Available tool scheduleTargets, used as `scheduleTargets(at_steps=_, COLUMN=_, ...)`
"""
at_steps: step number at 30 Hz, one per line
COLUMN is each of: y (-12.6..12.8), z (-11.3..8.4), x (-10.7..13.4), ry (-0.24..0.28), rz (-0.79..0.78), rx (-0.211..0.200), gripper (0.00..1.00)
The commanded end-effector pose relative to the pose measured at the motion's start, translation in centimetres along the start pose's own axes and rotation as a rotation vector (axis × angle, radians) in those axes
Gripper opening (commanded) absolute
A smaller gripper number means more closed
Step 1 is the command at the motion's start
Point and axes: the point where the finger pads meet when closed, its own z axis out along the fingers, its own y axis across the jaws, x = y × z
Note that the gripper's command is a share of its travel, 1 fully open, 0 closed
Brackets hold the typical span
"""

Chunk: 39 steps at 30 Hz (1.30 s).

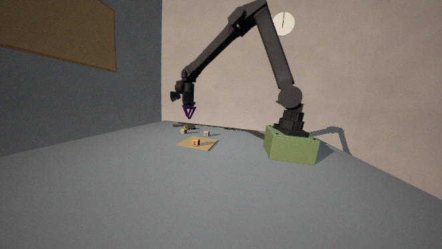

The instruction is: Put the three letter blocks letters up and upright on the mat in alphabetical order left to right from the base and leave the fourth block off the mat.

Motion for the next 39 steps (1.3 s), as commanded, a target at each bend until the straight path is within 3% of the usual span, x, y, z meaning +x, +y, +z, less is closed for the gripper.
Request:
scheduleTargets(at_steps=1, y=-4.0, z=-2.6, x=-1.7, ry=-0.030, rz=0.136, rx=0.039, gripper=1.00)
scheduleTargets(at_steps=2, y=-3.1, z=-2.5, x=-2.8, ry=-0.029, rz=0.114, rx=0.038, gripper=1.00)
scheduleTargets(at_steps=3, y=-3.4, z=-4.4, x=-3.1, ry=-0.051, rz=0.113, rx=0.062, gripper=0.58)
scheduleTargets(at_steps=4, y=-3.4, z=-5.2, x=-3.2, ry=-0.060, rz=0.112, rx=0.072, gripper=0.58)
scheduleTargets(at_steps=9, y=-3.4, z=-5.2, x=-3.2, ry=-0.060, rz=0.112, rx=0.072, gripper=0.58)
scheduleTargets(at_steps=11, y=-4.0, z=-4.1, x=-2.1, ry=-0.047, rz=0.132, rx=0.057, gripper=0.58)
scheduleTargets(at_steps=39, y=-3.6, z=-3.9, x=-2.6, ry=-0.045, rz=0.120, rx=0.055, gripper=0.58)
